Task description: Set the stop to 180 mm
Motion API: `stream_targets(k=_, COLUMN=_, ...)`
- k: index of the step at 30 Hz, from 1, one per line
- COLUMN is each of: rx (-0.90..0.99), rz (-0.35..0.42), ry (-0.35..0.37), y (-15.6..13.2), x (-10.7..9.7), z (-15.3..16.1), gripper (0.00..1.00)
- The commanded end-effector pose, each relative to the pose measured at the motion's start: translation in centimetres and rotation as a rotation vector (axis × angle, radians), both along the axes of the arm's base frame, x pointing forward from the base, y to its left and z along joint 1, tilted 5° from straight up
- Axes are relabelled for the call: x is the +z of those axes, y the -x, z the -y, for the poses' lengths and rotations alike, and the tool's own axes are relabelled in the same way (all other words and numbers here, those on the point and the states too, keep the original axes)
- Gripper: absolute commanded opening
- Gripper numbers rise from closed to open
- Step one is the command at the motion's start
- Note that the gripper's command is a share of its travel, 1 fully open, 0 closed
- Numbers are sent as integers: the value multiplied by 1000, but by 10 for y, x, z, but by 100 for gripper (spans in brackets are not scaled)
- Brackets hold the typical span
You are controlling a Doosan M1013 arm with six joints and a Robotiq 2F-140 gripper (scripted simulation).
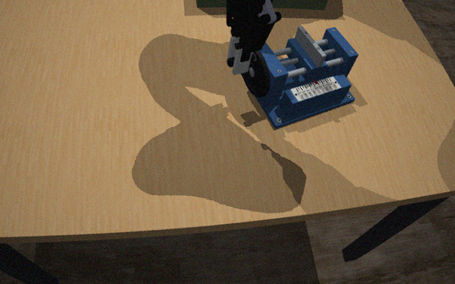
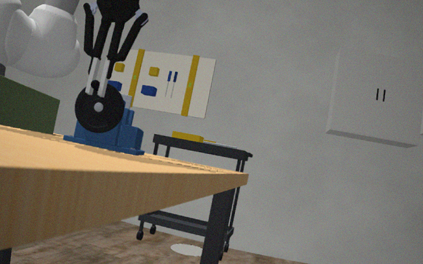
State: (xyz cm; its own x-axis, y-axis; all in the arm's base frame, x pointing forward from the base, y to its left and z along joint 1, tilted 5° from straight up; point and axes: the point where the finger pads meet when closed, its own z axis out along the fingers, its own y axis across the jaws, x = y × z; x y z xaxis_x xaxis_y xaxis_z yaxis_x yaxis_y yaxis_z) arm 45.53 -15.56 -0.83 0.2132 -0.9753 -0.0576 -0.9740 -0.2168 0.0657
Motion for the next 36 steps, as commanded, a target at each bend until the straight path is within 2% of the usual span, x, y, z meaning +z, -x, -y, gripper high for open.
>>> stream_targets(k=1, rx=-1, rz=2, ry=0, y=-3, x=0, z=-1, gripper=4)
stream_targets(k=36, rx=-1, rz=2, ry=0, y=-12, x=-1, z=-3, gripper=4)
